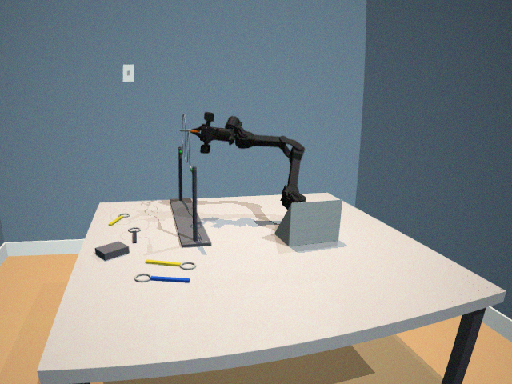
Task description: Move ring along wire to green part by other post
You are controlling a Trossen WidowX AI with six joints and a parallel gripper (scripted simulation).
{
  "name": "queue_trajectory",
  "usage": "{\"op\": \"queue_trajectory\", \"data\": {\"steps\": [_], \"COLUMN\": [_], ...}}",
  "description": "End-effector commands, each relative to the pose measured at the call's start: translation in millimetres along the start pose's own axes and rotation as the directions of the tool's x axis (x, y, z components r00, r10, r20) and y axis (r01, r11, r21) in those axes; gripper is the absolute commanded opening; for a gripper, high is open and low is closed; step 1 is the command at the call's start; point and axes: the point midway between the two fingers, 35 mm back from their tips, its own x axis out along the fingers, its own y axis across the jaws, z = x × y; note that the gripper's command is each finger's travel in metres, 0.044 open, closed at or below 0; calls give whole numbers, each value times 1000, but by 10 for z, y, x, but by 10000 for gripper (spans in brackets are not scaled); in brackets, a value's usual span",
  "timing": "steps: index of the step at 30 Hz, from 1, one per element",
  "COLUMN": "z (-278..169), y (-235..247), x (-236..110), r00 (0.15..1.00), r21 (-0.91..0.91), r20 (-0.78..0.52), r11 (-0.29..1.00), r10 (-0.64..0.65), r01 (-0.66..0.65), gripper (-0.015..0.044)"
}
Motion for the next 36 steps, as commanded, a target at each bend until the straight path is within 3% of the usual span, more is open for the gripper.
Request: {"op": "queue_trajectory", "data": {"steps": [1,36], "z": [21,40], "y": [7,-121], "x": [-3,-6], "r00": [1000,971], "r21": [-51,-404], "r20": [12,103], "r11": [998,883], "r10": [-24,-217], "r01": [25,240], "gripper": [-150,-150]}}
